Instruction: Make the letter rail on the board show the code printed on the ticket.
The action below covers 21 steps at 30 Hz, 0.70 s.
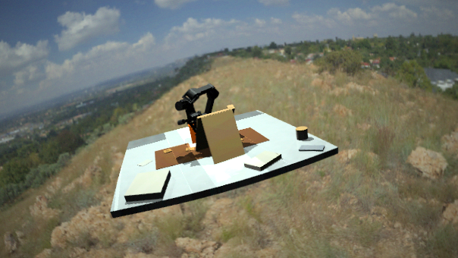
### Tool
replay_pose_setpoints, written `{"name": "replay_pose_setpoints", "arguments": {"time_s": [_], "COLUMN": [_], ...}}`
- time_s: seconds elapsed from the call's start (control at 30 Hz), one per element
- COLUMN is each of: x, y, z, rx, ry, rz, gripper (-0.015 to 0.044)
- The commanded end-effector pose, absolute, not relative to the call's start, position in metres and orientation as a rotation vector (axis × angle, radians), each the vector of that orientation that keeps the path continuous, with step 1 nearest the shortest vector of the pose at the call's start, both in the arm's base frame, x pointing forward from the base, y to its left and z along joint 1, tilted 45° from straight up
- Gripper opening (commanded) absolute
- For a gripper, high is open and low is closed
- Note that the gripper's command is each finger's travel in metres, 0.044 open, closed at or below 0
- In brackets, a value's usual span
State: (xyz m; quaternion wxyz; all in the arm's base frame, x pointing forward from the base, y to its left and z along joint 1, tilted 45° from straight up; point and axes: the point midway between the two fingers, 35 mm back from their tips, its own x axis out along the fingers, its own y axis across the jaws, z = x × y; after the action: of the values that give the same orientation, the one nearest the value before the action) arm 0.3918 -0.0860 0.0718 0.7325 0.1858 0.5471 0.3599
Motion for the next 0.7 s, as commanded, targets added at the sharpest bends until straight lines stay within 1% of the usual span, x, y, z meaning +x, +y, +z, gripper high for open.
{"name": "replay_pose_setpoints", "arguments": {"time_s": [0.0,0.67], "x": [0.3930,0.3889], "y": [-0.0845,-0.0808], "z": [0.0719,0.0753], "rx": [0.410,0.411], "ry": [1.203,1.203], "rz": [0.793,0.793], "gripper": [0.0000,0.0000]}}
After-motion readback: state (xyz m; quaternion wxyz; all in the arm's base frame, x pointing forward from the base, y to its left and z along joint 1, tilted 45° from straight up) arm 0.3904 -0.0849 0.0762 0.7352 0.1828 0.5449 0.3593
